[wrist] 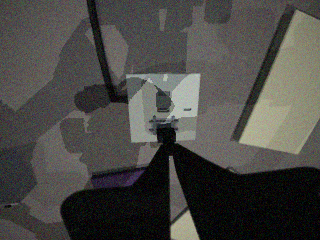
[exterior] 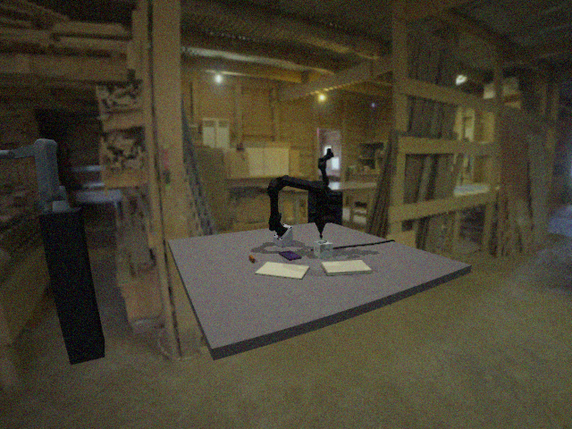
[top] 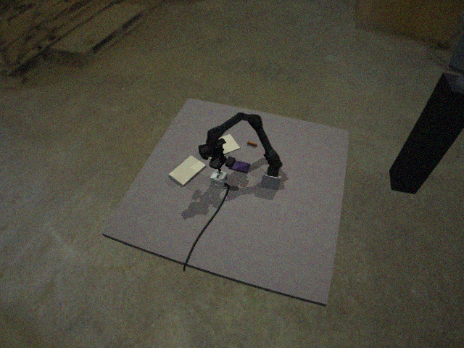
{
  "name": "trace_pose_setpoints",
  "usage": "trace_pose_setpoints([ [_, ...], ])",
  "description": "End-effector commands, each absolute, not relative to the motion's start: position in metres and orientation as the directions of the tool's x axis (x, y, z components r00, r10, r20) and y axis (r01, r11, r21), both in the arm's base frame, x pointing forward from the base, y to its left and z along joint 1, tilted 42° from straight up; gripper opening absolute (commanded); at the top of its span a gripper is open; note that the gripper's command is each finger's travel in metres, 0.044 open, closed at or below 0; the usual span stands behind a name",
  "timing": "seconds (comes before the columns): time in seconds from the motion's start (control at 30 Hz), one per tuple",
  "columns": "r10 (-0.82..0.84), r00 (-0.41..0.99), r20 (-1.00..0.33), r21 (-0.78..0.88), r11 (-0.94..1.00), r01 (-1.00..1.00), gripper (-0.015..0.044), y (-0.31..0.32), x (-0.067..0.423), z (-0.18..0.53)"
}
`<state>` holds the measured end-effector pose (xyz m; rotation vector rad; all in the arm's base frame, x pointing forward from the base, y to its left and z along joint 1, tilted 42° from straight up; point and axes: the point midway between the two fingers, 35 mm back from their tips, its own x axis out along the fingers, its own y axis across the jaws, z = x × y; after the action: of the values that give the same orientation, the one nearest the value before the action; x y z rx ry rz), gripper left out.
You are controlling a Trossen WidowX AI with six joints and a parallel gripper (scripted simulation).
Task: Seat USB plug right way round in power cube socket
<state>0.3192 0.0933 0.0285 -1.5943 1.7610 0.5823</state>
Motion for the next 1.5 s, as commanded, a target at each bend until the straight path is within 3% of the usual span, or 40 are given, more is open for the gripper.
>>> trace_pose_setpoints([
  [0.0,-0.680,-0.012,-0.733,-0.122,0.149,-0.981,0.0000,0.0927,0.3199,0.0280],
  [1.47,-0.693,-0.015,-0.721,-0.134,0.161,-0.978,0.0000,0.0874,0.3197,0.0258],
])
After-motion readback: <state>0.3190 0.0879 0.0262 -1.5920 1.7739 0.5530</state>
